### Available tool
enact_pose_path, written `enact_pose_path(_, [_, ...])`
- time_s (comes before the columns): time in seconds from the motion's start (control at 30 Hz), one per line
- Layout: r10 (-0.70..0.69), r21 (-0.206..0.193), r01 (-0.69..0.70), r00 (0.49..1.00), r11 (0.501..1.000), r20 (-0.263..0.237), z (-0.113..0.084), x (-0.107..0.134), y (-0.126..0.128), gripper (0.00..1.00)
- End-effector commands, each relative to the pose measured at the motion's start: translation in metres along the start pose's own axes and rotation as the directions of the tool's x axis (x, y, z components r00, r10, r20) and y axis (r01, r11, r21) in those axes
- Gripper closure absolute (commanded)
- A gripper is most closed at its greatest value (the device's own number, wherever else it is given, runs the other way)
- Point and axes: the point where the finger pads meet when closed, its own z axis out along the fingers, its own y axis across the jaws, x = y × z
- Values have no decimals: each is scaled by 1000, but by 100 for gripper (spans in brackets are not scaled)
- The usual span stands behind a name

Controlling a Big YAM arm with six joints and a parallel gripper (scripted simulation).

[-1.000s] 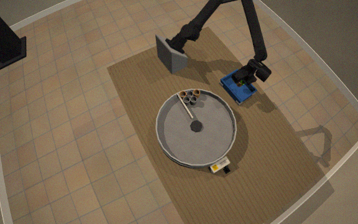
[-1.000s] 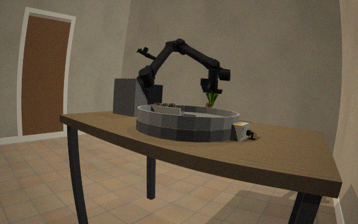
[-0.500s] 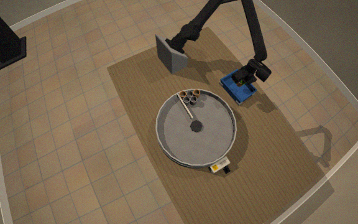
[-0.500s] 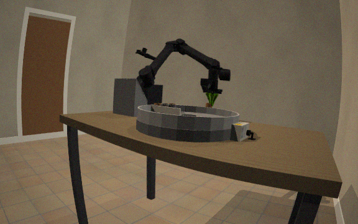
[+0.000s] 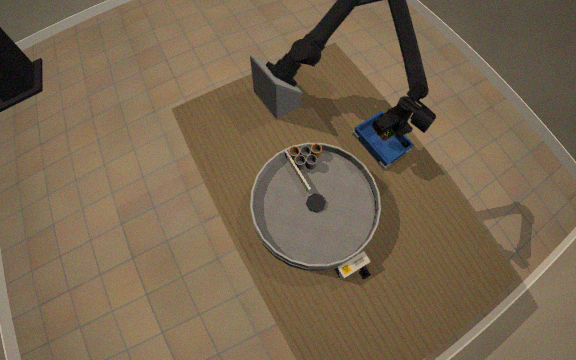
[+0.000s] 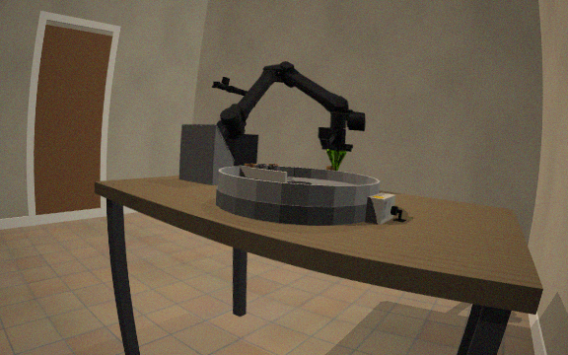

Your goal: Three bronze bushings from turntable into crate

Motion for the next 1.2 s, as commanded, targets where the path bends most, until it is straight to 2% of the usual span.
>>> enact_pose_path(0.0, [14,13,-14,1000,1000,6,13,-2,-1,100])
enact_pose_path(0.27, [10,9,-10,1000,1000,4,27,0,1,100])
enact_pose_path(0.33, [10,9,-10,1000,1000,4,27,0,1,100])
enact_pose_path(0.37, [27,-8,-27,1000,1000,2,21,-7,6,100])
enact_pose_path(0.43, [14,13,-14,1000,1000,6,32,-2,-1,100])
enact_pose_path(0.57, [11,10,-11,1000,1000,4,36,0,1,100])
enact_pose_path(0.67, [25,-5,-25,1000,1000,3,31,-6,5,100])
enact_pose_path(1.17, [15,2,-15,1000,1000,3,34,-1,3,100])
